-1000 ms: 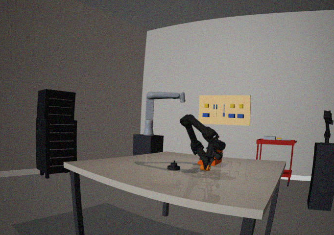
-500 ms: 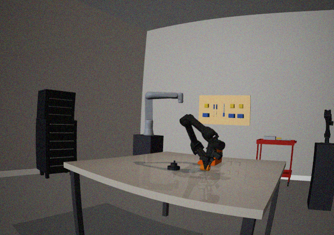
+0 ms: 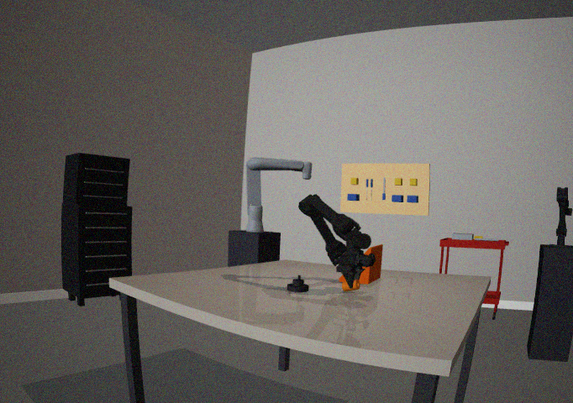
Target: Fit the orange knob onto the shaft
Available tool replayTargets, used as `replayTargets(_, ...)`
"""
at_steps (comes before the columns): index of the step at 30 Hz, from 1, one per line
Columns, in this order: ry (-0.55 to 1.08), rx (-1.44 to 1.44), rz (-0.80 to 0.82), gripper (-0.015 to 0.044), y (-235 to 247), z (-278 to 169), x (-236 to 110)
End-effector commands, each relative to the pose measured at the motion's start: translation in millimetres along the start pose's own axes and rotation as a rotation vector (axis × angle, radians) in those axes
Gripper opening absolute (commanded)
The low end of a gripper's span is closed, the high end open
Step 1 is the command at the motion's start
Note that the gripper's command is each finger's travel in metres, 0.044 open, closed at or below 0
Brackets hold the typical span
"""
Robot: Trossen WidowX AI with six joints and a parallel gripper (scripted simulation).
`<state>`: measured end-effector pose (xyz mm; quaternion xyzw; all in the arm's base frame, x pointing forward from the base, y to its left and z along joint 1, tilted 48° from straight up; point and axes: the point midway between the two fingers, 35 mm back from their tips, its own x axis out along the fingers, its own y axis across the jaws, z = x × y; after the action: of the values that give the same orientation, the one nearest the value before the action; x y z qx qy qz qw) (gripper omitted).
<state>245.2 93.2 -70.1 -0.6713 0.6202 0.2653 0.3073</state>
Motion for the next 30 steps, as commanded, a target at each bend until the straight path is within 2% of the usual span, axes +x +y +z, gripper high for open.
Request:
replayTargets(1,-0.085,-0.002,0.001,0.0181,0,-5,-3)
replayTargets(30,-0.585,-0.004,0.004,0.0181,0,-36,-11)
